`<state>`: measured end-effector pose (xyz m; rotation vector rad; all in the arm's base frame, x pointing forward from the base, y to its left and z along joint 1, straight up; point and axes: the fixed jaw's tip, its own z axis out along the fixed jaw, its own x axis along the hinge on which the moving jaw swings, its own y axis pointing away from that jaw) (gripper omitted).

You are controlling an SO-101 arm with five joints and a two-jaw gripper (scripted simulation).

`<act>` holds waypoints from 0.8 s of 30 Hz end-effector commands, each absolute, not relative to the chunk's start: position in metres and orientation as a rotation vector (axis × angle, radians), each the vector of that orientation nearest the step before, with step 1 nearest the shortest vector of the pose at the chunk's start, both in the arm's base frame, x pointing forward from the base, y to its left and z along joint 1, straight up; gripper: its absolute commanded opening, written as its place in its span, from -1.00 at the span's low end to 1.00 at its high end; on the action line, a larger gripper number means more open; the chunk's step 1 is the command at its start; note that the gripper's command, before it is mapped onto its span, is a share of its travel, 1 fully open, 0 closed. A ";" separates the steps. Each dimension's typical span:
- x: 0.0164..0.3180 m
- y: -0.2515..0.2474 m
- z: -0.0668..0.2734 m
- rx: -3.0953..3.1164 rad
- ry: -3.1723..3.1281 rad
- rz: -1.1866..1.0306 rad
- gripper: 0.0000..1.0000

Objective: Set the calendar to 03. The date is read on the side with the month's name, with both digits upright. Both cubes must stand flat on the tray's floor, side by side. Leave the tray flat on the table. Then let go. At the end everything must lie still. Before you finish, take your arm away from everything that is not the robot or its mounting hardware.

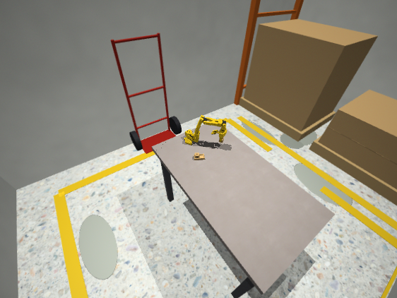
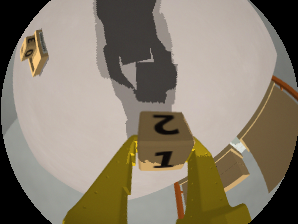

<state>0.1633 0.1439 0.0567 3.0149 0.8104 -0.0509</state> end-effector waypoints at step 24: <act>0.166 0.146 0.071 3.146 0.312 0.042 -1.00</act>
